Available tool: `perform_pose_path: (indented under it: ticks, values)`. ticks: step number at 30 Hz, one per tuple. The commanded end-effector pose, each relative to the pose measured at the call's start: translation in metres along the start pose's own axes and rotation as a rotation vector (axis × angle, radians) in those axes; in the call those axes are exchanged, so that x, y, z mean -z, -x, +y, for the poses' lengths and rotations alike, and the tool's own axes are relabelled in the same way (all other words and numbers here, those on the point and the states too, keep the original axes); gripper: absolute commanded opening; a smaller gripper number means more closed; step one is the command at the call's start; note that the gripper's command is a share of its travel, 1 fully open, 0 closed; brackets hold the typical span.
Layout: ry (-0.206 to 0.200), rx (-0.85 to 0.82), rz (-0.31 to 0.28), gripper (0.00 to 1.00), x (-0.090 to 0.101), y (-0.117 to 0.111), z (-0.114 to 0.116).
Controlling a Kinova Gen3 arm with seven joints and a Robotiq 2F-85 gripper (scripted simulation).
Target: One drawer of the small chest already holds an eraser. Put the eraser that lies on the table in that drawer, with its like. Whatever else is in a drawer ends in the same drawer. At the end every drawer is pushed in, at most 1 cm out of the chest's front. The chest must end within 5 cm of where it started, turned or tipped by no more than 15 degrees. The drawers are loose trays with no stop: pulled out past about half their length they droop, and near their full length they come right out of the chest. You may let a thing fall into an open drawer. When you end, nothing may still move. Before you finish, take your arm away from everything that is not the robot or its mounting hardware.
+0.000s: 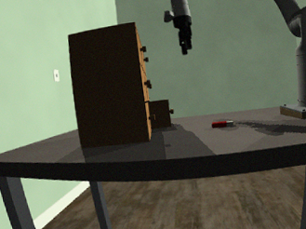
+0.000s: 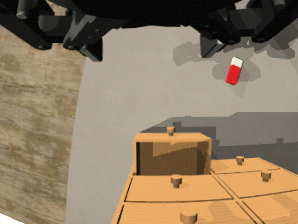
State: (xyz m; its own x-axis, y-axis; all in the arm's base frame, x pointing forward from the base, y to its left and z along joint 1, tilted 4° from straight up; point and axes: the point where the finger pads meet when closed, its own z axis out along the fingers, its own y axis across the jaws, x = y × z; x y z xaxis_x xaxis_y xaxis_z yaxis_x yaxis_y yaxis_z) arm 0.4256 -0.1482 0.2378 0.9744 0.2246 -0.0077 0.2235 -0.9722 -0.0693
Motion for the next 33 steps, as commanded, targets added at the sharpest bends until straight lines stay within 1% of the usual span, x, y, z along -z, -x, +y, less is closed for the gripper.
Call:
perform_pose_path:
  ticks: [1, 12, 14, 29, 31, 33]
  values:
    - [0.0, 0.014, 0.0, 1.0, -0.002, -0.002, 0.001]
    - [0.001, 0.157, 0.007, 1.0, -0.018, -0.018, 0.001]
    - [0.001, 0.157, 0.007, 1.0, -0.018, -0.018, 0.001]
    - [0.002, 0.462, 0.02, 1.0, -0.053, -0.053, 0.002]
    - [0.002, 0.462, 0.02, 1.0, -0.053, -0.053, 0.002]
    - [0.002, 0.505, 0.022, 1.0, -0.058, -0.058, 0.002]
